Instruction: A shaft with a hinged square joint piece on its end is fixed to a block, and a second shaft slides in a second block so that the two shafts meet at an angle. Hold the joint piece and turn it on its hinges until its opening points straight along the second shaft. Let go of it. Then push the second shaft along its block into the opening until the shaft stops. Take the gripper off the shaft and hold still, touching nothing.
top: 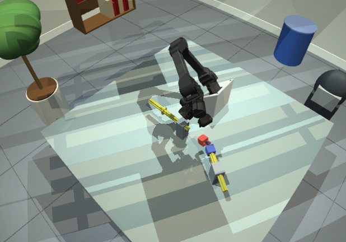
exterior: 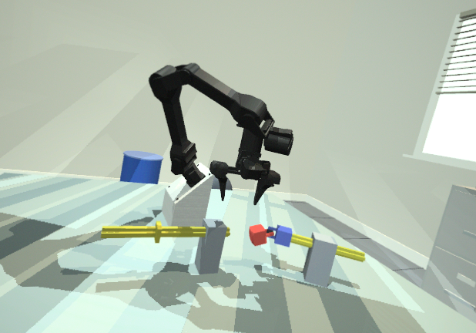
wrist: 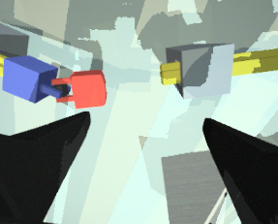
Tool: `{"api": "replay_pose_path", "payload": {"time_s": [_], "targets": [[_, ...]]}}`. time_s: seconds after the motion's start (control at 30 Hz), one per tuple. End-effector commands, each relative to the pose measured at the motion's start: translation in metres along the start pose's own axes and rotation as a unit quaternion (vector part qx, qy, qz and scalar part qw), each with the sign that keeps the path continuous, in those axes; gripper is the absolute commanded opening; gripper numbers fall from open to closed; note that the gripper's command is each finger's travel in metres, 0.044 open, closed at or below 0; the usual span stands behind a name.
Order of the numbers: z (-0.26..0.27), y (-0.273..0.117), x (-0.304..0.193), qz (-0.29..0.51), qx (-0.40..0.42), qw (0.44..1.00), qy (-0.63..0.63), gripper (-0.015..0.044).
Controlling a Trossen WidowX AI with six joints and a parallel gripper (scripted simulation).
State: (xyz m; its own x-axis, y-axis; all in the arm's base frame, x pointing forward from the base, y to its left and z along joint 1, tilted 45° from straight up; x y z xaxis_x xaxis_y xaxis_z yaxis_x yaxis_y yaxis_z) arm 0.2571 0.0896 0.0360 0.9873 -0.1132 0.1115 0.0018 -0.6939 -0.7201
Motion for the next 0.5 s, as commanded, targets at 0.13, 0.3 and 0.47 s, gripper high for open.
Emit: {"api": "replay_pose_path", "payload": {"time_s": [0.13, 0.3, 0.47], "targets": [[-0.0026, 0.0046, -0.0005, 0.000, -0.002, 0.992, 0.124, 0.0440], [-0.0029, 0.0067, -0.0004, 0.000, -0.002, 0.980, 0.199, 0.0440], [-0.0033, 0.0087, -0.0002, 0.000, -0.002, 0.962, 0.274, 0.0440]]}}
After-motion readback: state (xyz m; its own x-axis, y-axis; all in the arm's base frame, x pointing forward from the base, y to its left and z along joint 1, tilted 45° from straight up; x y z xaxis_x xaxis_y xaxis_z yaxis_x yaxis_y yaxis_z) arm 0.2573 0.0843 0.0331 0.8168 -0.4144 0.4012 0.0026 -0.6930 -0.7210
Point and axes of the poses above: the point midway between the two fingers, 35 mm back from their tips, its own y axis out along the fingers, its own z axis across the jaws, x = y × z, the point moved 4 cm from there along -y, back along the fingers, and after that the axes turned 6 degrees about -y, right-handed, at the moved point
